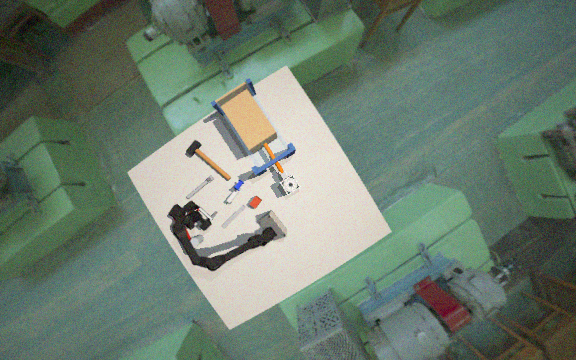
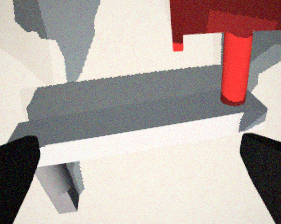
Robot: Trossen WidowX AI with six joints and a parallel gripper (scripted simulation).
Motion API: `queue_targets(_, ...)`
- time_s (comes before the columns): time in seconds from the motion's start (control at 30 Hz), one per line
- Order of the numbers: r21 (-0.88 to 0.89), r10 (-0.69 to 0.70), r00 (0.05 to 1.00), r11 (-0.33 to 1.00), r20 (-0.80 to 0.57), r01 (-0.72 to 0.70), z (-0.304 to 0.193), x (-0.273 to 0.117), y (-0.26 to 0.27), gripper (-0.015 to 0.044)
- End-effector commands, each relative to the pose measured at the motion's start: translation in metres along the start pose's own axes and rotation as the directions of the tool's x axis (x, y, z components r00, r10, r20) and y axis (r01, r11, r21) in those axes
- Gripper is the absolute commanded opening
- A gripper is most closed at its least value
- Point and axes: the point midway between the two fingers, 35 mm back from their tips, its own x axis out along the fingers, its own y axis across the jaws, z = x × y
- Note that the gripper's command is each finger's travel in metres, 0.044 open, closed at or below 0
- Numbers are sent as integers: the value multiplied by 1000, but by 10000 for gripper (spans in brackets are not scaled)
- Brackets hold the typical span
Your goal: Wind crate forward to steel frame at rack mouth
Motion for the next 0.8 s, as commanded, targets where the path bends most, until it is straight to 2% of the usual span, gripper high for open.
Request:
queue_targets(0.0,-101,-2,1000,995,-4,2,0,1,0,440)
queue_targets(0.37,-373,-2,1000,928,-3,1,0,3,0,440)
queue_targets(0.77,-635,-2,1000,772,-3,0,0,5,1,440)
